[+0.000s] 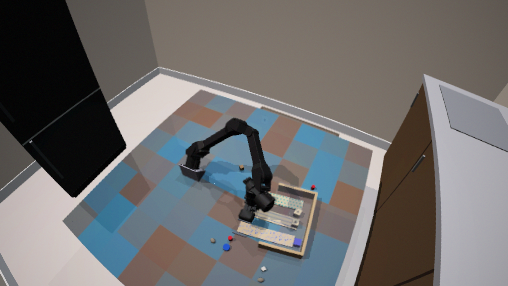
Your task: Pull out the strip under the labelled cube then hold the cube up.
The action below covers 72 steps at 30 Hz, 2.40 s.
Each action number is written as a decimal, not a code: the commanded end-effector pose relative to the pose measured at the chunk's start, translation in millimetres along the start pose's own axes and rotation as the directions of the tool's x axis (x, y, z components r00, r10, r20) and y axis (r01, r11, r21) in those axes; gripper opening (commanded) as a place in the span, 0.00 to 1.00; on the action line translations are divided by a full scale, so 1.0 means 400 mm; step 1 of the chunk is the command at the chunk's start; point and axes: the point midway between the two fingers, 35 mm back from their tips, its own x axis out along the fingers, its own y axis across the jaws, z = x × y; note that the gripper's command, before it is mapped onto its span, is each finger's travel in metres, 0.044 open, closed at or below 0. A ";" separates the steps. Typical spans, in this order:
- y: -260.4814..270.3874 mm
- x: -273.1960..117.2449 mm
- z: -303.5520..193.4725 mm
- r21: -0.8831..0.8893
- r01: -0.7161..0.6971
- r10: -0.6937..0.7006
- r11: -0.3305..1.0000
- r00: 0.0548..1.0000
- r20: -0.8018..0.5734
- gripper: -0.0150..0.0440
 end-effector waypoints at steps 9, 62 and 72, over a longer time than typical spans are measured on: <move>0.002 0.006 0.002 0.002 -0.001 0.001 1.000 1.000 0.002 0.25; -0.008 0.013 -0.186 0.006 -0.001 0.001 1.000 1.000 -0.001 0.25; -0.010 0.013 -0.226 0.006 -0.001 0.001 1.000 1.000 -0.002 0.25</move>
